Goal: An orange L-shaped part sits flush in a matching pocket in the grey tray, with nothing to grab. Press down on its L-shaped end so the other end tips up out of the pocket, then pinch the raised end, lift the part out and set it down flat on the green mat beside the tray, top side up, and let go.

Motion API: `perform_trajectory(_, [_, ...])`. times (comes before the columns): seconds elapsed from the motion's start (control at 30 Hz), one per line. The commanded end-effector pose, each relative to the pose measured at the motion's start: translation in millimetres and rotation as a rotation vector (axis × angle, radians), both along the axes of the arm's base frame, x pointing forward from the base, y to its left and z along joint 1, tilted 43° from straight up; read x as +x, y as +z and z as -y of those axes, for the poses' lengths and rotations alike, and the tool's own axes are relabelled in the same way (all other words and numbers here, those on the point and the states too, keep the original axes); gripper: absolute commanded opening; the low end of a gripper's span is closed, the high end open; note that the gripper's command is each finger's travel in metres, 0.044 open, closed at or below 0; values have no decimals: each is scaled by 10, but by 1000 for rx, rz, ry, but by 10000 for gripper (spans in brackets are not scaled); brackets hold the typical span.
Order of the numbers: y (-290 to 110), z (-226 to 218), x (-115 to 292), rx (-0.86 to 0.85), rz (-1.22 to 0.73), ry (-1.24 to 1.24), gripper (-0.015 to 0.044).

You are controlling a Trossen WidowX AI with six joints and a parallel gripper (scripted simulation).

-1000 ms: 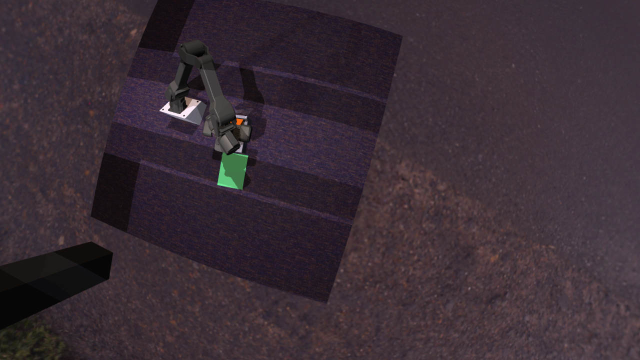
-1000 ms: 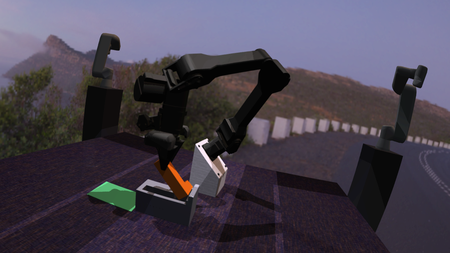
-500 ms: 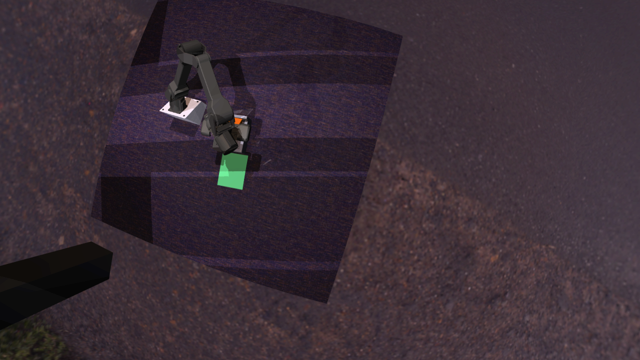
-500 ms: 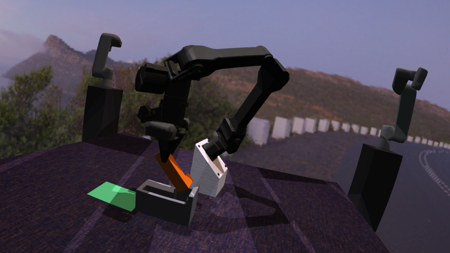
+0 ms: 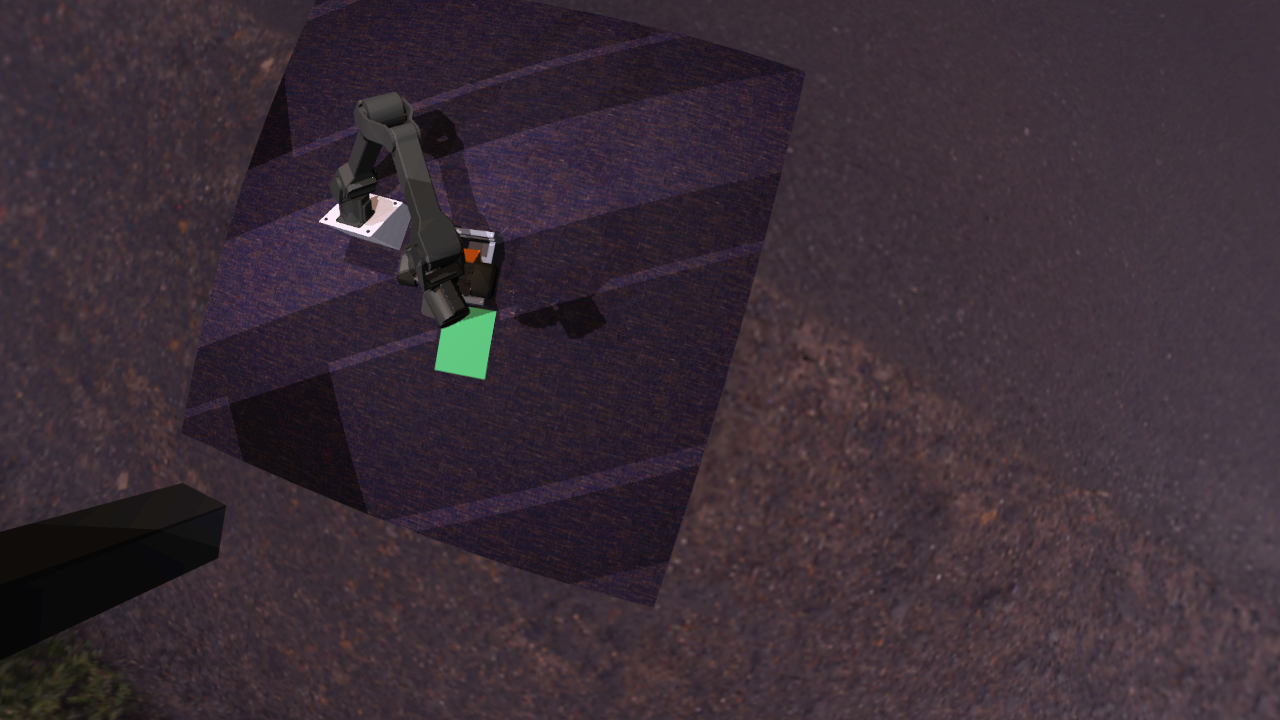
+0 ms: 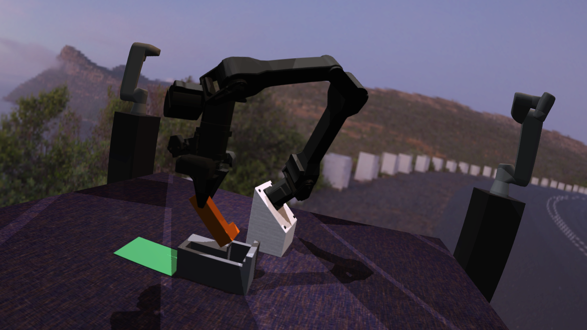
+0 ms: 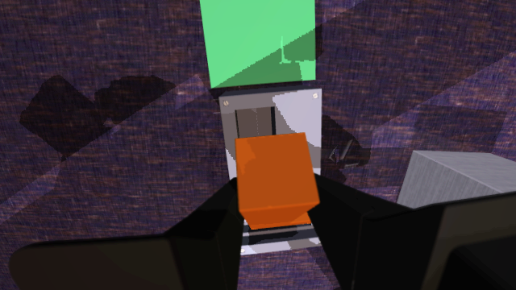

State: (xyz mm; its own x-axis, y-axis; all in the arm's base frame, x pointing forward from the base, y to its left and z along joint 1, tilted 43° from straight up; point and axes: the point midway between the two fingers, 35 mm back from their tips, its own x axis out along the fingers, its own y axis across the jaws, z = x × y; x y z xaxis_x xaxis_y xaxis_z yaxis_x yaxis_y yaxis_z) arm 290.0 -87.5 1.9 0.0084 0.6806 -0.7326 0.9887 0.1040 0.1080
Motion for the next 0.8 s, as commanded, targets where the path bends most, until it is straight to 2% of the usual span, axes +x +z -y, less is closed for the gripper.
perform_trajectory(0.0, [-118,151,13,-7,5,-3,0])
perform_trajectory(0.77, [-797,913,76,-14,7,-3,0])
